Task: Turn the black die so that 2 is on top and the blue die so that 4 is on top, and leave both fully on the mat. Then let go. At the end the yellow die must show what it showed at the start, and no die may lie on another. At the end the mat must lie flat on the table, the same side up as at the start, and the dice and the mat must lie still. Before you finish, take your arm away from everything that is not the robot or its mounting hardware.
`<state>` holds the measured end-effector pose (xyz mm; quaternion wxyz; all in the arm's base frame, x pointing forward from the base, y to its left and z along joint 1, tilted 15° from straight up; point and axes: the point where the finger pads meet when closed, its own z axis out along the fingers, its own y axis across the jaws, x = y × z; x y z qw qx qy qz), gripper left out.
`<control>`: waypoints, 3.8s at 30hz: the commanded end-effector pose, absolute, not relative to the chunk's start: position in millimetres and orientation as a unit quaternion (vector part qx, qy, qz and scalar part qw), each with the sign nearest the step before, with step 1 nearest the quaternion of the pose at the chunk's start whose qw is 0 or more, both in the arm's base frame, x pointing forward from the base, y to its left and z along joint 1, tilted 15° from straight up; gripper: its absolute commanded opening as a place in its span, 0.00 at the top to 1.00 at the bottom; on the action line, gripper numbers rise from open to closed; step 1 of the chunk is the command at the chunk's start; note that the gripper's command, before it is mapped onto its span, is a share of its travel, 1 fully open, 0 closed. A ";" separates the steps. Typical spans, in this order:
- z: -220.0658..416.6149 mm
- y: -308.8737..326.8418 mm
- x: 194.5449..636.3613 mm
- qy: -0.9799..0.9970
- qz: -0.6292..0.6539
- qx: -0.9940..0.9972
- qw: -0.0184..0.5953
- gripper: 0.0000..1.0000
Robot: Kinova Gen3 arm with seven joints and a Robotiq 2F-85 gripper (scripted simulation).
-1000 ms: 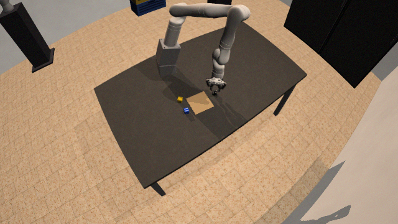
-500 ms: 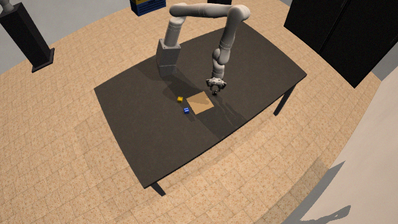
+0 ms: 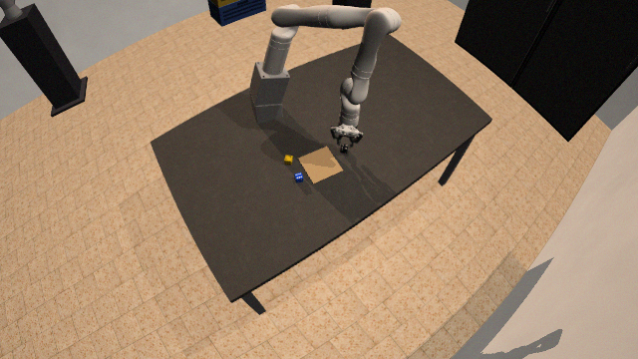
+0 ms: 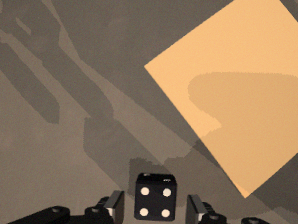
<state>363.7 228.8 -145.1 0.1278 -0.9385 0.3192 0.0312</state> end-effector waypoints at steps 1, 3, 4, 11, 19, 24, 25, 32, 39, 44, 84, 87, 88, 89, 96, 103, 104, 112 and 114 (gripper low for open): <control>-144.5 228.7 364.5 0.319 0.031 -0.938 0.128 0.54; -144.5 228.7 364.5 0.319 0.031 -0.938 0.128 0.54; -144.5 228.7 364.5 0.319 0.031 -0.938 0.128 0.54; -144.5 228.7 364.5 0.319 0.031 -0.938 0.128 0.54; -144.5 228.7 364.5 0.319 0.031 -0.938 0.128 0.54; -144.5 228.7 364.5 0.319 0.031 -0.938 0.128 0.54; -144.5 228.7 364.5 0.319 0.031 -0.938 0.128 0.54; -144.5 228.7 364.5 0.319 0.031 -0.938 0.128 0.54; -146.4 229.2 364.5 0.319 0.031 -0.938 0.128 0.54; -149.9 230.1 364.6 0.319 0.031 -0.938 0.128 0.54; -179.8 238.2 365.4 0.319 0.031 -0.938 0.128 0.54; -179.8 238.2 365.4 0.319 0.031 -0.938 0.128 0.54; -179.8 238.2 365.4 0.319 0.031 -0.938 0.128 0.54; -179.8 238.2 365.4 0.319 0.031 -0.938 0.128 0.54; -179.8 238.2 365.4 0.319 0.031 -0.938 0.128 0.54; -179.8 238.2 365.4 0.319 0.031 -0.938 0.128 0.74; -179.8 238.2 365.4 0.319 0.031 -0.938 0.128 0.74; -179.8 238.2 365.4 0.319 0.031 -0.938 0.128 0.74; -179.8 238.2 365.4 0.319 0.031 -0.938 0.128 0.74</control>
